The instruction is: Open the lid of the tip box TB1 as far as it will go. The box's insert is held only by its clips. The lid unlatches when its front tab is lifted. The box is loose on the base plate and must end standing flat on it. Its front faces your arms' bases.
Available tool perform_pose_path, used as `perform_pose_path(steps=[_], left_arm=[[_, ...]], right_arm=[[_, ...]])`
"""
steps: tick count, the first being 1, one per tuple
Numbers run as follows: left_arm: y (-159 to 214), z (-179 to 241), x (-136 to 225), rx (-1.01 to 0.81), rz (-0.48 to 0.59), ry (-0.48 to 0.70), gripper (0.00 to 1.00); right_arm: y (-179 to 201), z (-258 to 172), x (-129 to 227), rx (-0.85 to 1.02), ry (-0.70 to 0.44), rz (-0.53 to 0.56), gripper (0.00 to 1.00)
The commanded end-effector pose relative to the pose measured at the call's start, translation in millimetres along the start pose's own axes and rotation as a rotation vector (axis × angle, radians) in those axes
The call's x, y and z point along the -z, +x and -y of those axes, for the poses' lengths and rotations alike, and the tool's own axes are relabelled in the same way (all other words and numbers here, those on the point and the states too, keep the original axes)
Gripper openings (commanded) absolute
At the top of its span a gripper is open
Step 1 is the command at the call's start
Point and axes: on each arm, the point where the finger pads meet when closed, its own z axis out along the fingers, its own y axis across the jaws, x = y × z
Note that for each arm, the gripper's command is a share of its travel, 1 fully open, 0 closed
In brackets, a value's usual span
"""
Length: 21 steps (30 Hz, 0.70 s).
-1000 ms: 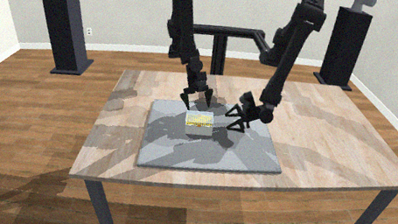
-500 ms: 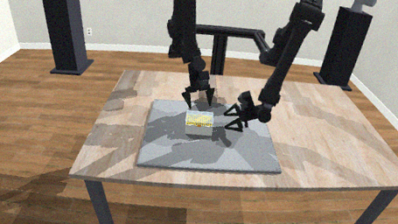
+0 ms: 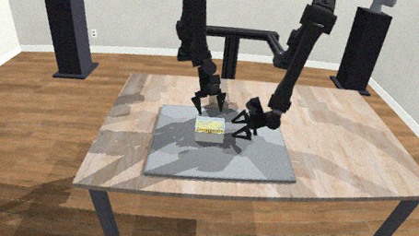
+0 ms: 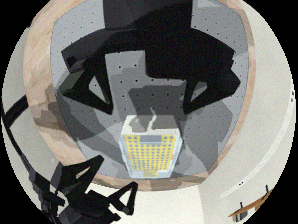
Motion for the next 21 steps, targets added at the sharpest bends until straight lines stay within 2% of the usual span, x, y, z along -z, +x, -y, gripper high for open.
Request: perform_pose_path(steps=[1,21], left_arm=[[-4,-4,-12,-0.011,0.008,-0.005,1.00],[-4,-4,-39,-0.011,0.009,-0.006,1.00]], right_arm=[[-3,1,1,-0.017,0.002,0.008,1.00],[-3,1,1,-0.017,0.002,0.008,1.00]])
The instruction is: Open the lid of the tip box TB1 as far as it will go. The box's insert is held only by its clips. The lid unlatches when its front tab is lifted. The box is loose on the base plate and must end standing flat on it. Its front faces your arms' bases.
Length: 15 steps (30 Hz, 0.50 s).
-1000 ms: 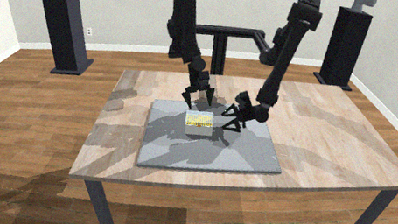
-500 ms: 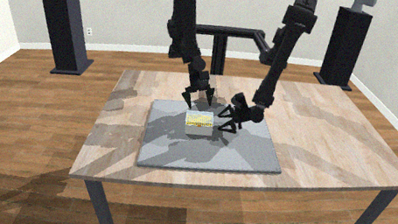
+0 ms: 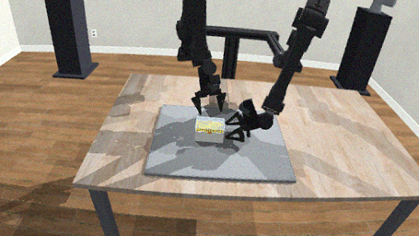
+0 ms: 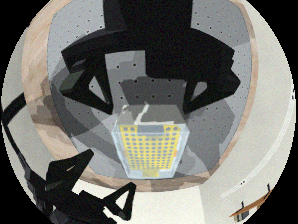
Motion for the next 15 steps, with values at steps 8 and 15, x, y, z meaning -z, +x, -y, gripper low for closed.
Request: perform_pose_path(steps=[8,15], left_arm=[[-1,-7,-15,-0.001,0.009,-0.018,1.00],[-4,-3,-29,-0.008,0.010,-0.007,1.00]], right_arm=[[-3,1,1,-0.017,0.002,0.008,1.00],[-3,1,1,-0.017,0.002,0.008,1.00]])
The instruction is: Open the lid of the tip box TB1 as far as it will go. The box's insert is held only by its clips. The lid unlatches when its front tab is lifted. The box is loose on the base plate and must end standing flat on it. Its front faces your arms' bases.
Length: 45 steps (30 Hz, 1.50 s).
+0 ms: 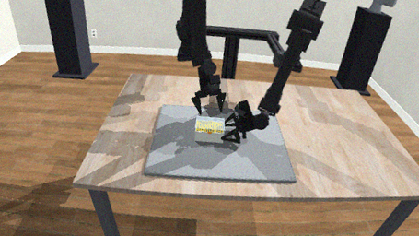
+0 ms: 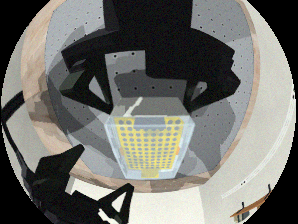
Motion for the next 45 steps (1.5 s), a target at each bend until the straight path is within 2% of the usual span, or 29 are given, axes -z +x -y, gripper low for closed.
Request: perform_pose_path(steps=[1,9,15,18,21,24,26,28,30,39,45], left_arm=[[-4,-2,-12,-0.010,0.011,-0.005,1.00],[-7,-10,-10,-0.013,0.016,-0.024,0.95],[-8,-9,-9,-0.014,0.016,-0.024,0.87],[-7,-8,-9,-0.012,0.015,-0.022,0.53],[-7,-7,-9,-0.022,0.015,-0.022,0.84],[-7,-7,-9,-0.022,0.015,-0.021,0.84],[-7,-7,-9,-0.022,0.015,-0.021,0.84],[-7,-7,-9,-0.022,0.015,-0.021,0.84],[-7,-7,-9,-0.022,0.015,-0.021,0.84],[-7,-7,-9,-0.017,0.014,-0.017,0.84],[-7,-7,-9,-0.017,0.014,-0.017,0.84]], right_arm=[[-3,1,1,-0.017,0.002,0.008,1.00],[-3,1,1,-0.017,0.002,0.008,1.00],[-3,1,1,-0.017,0.002,0.008,1.00],[-3,1,1,-0.017,0.002,0.008,1.00],[-3,1,1,-0.017,0.002,0.008,1.00],[15,0,0,-0.072,0.006,-0.045,0.66],[15,0,0,-0.072,0.006,-0.045,0.66],[32,1,2,-0.134,0.024,-0.096,0.44],[47,-3,-2,-0.168,0.070,-0.118,0.44],[49,-12,-10,-0.151,0.267,0.070,0.44],[47,-9,-8,-0.166,0.307,0.148,0.44]])
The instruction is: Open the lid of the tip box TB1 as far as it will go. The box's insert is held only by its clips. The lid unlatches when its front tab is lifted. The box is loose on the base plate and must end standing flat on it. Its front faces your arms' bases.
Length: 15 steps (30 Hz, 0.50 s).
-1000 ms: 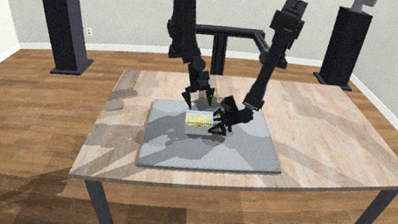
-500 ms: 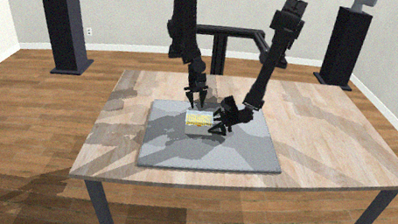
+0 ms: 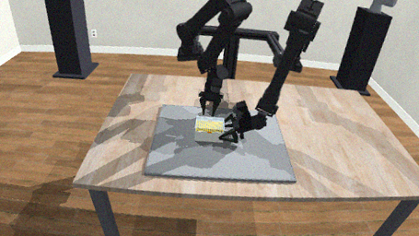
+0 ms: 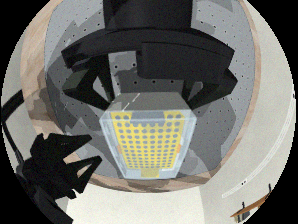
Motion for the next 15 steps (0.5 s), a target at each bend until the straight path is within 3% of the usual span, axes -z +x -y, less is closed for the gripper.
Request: perform_pose_path(steps=[1,5,15], left_arm=[[-6,-8,1,-0.018,0.012,-0.018,0.84],[-6,-8,1,-0.018,0.012,-0.018,0.84],[-6,-8,1,-0.018,0.012,-0.018,0.84]], right_arm=[[-15,-3,2,-0.078,-0.002,0.096,0.44],[-28,-6,2,-0.144,0.001,0.169,0.44],[-28,-4,5,-0.128,0.018,0.180,0.44]])
